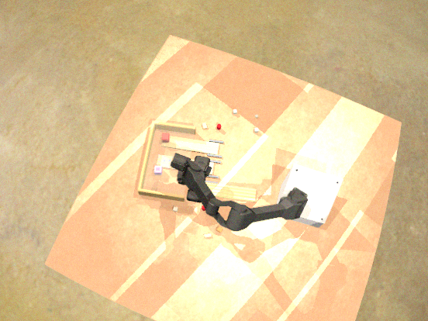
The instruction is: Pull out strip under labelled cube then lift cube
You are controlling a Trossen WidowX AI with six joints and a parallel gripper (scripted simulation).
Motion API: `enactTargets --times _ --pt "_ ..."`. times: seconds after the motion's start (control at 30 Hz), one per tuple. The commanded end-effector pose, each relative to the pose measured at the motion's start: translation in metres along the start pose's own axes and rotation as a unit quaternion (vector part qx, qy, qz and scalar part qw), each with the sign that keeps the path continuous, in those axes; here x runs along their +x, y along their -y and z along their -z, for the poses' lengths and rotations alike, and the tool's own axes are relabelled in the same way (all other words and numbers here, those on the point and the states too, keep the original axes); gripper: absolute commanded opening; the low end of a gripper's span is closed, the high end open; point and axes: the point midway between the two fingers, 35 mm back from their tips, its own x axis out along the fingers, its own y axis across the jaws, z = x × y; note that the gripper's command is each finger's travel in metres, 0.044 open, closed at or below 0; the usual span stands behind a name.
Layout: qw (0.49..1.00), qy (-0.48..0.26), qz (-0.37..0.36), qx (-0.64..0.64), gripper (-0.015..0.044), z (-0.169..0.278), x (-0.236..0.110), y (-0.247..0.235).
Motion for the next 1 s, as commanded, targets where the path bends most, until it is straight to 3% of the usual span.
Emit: enactTargets --times 0.0,0.4,0.97 --pt "1.0 0.0 0.0 0.0 0.0 0.006 -0.006 0.0" --pt "1.0 0.0 -0.002 0.004 0.0 0.057 -0.041 -0.001" --pt "1.0 -0.001 -0.002 0.004 0.0 0.09 -0.046 -0.003"
